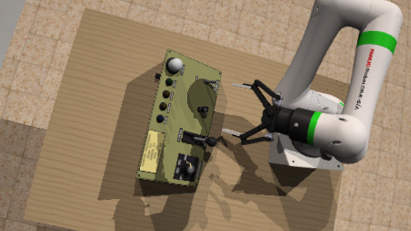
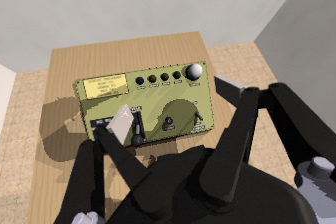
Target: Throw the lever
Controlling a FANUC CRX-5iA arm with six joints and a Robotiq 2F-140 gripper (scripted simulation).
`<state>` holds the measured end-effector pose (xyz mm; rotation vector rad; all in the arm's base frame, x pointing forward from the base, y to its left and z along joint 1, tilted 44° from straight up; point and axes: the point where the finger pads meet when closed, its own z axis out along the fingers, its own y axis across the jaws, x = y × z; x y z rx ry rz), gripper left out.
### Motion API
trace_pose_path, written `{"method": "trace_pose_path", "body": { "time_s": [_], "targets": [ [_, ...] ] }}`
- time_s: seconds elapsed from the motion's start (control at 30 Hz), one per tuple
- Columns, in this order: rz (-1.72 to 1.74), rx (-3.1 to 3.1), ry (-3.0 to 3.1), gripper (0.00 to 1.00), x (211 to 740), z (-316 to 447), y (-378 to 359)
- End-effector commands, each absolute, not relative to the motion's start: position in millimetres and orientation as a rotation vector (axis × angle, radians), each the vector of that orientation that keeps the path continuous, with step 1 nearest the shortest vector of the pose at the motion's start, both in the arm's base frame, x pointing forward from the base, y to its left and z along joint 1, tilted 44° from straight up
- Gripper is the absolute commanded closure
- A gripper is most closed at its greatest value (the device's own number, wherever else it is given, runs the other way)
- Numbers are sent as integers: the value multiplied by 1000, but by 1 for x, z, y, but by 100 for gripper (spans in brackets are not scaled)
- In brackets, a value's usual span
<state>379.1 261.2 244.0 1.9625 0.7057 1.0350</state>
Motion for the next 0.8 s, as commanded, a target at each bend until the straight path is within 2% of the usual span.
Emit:
{"method": "trace_pose_path", "body": {
  "time_s": [0.0,0.77],
  "targets": [
    [1020,1980,702,0,370,231,230],
    [1001,2005,698,0,358,213,188]
  ]
}}
